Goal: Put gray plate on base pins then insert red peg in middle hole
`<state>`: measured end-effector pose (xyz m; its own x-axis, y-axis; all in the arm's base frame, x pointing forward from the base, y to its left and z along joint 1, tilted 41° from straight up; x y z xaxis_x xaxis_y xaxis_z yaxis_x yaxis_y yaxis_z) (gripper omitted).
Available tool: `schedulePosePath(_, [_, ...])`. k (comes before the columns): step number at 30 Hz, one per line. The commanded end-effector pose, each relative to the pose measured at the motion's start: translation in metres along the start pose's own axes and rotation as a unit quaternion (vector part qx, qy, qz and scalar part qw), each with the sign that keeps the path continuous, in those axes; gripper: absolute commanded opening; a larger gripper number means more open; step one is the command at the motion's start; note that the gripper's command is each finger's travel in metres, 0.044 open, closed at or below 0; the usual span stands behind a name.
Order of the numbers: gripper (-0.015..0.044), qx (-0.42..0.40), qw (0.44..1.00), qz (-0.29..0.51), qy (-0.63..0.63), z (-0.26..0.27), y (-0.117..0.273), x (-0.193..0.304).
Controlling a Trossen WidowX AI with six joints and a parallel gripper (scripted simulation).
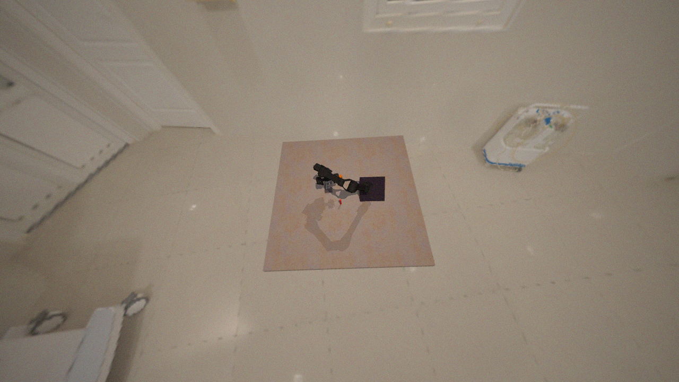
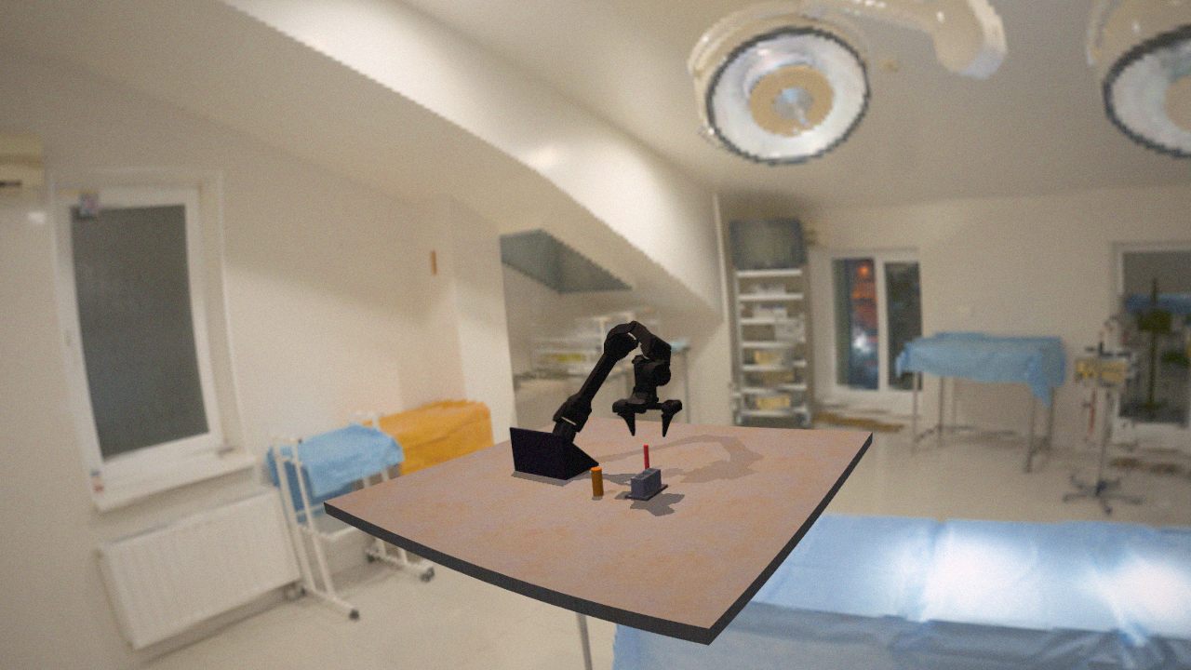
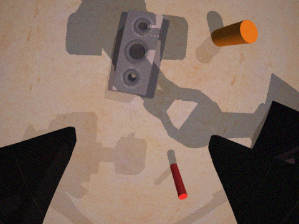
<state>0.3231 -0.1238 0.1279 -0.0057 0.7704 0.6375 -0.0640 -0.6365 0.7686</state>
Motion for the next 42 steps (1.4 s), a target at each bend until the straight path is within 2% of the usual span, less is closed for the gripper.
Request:
schedulePosePath(1, [0.0440,0.002,0.999,0.002,0.051,-0.024,0.002,0.049])
schedulePosePath(9, [0.0440,0.003,0.990,0.008,0.144,-0.089,-0.006,0.121])
schedulePosePath(16, [0.0440,0.003,0.989,0.008,0.146,-0.091,-0.008,0.122])
schedulePosePath(20, [0.0440,0.002,0.989,0.009,0.146,-0.091,-0.037,0.123])
schedulePosePath(42, [0.0440,0.002,0.989,0.009,0.147,-0.088,-0.073,0.124])
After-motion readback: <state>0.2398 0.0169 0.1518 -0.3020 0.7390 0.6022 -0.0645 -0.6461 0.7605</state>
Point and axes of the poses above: the point midway between the two fingers, 35 mm back from their tips, its own y axis back along the fingers, its own z axis across the jaws, x = y × z, the point moved 7 cm from there along y, back along the fingers, and after that the axes turned 8 degrees about -y, right-handed, at the moved point
